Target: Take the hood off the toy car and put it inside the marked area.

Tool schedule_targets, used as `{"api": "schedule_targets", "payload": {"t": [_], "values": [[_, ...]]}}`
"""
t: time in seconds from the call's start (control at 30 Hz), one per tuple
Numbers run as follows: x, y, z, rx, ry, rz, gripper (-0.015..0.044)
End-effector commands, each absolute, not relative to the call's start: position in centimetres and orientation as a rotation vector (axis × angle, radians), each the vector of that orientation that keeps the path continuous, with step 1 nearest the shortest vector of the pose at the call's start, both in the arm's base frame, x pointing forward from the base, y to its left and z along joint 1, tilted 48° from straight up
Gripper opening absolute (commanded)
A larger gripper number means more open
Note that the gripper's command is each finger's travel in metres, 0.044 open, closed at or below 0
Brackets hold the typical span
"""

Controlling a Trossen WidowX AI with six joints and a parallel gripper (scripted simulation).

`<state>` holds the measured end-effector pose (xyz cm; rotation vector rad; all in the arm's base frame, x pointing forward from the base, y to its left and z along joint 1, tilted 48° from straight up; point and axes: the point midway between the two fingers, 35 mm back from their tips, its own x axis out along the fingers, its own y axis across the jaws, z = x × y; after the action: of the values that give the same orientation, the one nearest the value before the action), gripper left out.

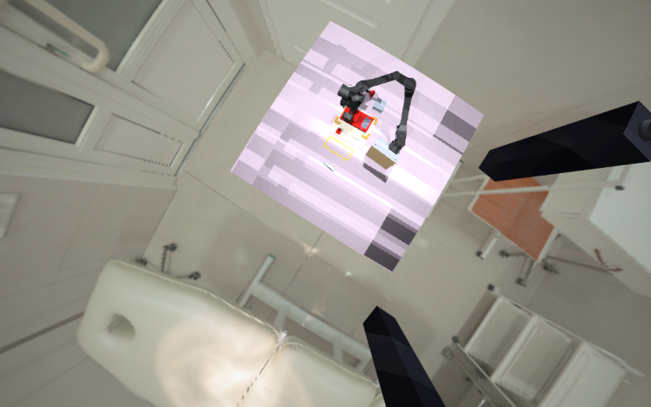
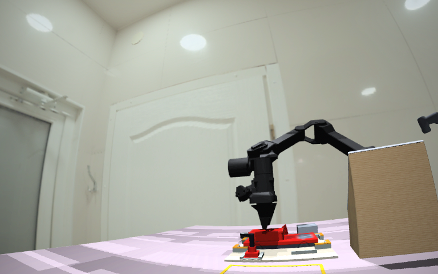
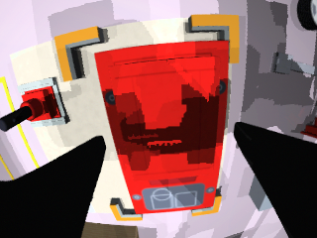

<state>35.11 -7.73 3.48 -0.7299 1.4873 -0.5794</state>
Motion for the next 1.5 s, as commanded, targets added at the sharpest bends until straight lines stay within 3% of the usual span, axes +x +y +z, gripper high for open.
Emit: {"api": "schedule_targets", "payload": {"t": [0.0, 1.47], "values": [[35.0, -8.1, 3.3, -0.734, 1.49, -0.583, 0.044], [35.1, -9.6, 1.9, -0.735, 1.49, -0.583, 0.044]]}}
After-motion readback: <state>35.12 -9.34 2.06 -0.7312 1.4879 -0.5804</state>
